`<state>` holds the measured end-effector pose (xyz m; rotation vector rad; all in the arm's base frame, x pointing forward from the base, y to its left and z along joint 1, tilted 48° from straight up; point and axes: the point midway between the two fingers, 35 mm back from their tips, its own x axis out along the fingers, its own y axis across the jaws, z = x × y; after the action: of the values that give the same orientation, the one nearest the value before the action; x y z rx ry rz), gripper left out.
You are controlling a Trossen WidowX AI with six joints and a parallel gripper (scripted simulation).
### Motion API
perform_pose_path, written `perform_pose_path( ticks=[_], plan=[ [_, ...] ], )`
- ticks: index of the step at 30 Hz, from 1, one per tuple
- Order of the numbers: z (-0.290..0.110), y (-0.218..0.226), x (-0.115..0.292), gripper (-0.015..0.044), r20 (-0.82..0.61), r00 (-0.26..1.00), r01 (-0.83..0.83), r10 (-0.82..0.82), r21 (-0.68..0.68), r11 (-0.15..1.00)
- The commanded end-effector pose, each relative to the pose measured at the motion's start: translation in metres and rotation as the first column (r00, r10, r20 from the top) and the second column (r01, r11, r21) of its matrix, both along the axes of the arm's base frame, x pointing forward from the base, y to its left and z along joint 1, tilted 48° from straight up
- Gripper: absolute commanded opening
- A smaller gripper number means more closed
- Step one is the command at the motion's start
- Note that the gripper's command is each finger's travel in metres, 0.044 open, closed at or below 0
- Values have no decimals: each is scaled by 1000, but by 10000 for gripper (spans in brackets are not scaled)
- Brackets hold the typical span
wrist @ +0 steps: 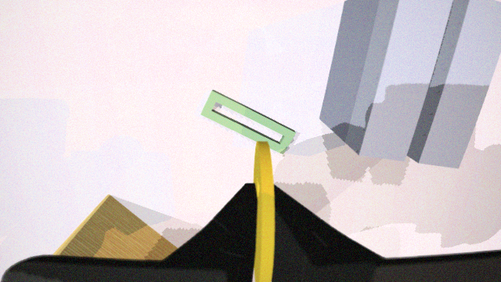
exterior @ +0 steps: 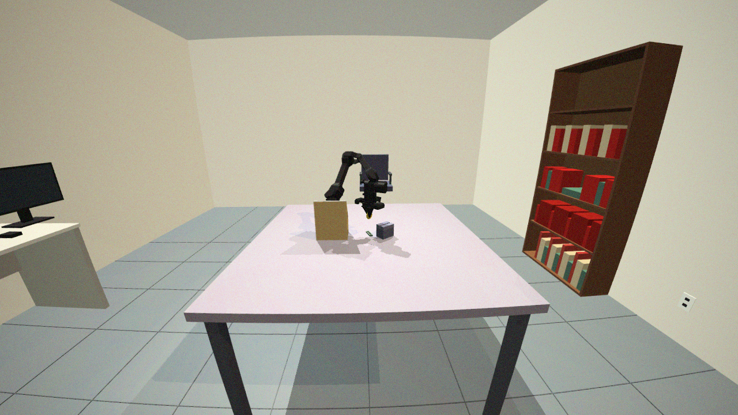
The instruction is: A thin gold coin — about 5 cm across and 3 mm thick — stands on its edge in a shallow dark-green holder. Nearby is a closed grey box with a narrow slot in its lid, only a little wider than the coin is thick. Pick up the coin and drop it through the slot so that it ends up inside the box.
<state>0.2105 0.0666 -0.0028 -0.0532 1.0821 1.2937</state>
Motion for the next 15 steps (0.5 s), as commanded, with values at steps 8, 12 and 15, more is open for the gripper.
perform_pose_path(
  ticks=[8,12,15],
  plan=[
    [-1,-1,-1,0,-95,992,78,-80,-23,997],
    [-2,-2,8,0,-94,992,78,-80,-23,997],
    [-3,-2,16,0,-94,992,78,-80,-23,997]
  ],
)
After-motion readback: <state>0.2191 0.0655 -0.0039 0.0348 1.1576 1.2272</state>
